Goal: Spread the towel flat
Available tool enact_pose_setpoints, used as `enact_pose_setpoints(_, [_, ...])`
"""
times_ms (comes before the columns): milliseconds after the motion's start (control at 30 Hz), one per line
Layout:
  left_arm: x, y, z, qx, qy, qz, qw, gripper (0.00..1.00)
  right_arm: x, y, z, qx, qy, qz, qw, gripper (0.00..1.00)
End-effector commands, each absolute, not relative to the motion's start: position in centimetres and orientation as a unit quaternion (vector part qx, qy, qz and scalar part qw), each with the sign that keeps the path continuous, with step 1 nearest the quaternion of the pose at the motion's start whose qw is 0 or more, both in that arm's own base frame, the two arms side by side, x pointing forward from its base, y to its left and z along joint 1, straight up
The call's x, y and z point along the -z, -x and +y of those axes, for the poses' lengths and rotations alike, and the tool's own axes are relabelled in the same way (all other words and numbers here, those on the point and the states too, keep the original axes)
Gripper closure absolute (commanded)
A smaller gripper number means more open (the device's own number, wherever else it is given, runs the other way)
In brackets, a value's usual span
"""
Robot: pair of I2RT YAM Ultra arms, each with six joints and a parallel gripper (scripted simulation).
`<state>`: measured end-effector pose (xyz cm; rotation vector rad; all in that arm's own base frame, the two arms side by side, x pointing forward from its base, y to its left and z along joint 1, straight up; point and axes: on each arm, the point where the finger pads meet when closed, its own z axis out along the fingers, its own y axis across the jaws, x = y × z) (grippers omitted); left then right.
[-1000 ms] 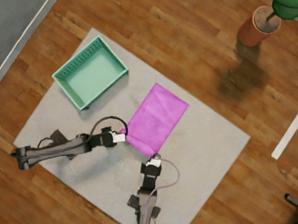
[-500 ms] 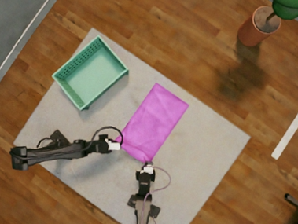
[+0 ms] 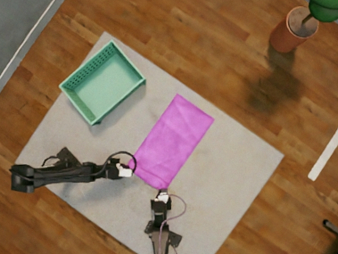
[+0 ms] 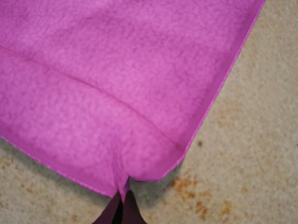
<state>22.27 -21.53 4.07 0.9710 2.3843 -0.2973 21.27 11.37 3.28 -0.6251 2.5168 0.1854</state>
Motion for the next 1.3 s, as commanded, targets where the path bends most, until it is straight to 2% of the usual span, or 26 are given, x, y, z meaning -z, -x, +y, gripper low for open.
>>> enact_pose_setpoints(0, [-3.4,-21.6,-21.7,0.114,-0.363,0.881,0.281,1.0,-3.6,-21.5,12.0,-0.074,0.244,0.919,0.301,1.0])
enact_pose_setpoints(300, [-1.3,-20.0,-21.8,0.116,-0.383,0.876,0.269,1.0,-2.1,-20.0,12.2,-0.081,0.261,0.914,0.299,1.0])
enact_pose_setpoints(967, [-1.1,-19.7,-21.6,0.116,-0.385,0.876,0.266,1.0,-2.4,-20.1,12.5,-0.084,0.264,0.911,0.305,1.0])
enact_pose_setpoints(1000, [-1.7,-19.4,-22.1,0.123,-0.391,0.869,0.275,1.0,-1.4,-18.6,11.9,-0.078,0.273,0.917,0.279,1.0])
enact_pose_setpoints(1233, [-1.6,-18.7,-22.1,0.125,-0.399,0.867,0.27,1.0,-3.0,-19.1,12.6,-0.083,0.278,0.913,0.286,1.0])
enact_pose_setpoints(1267, [-2.7,-19.2,-22.7,0.13,-0.397,0.864,0.28,0.88,-3.3,-19.1,12.6,-0.083,0.278,0.913,0.286,0.88])
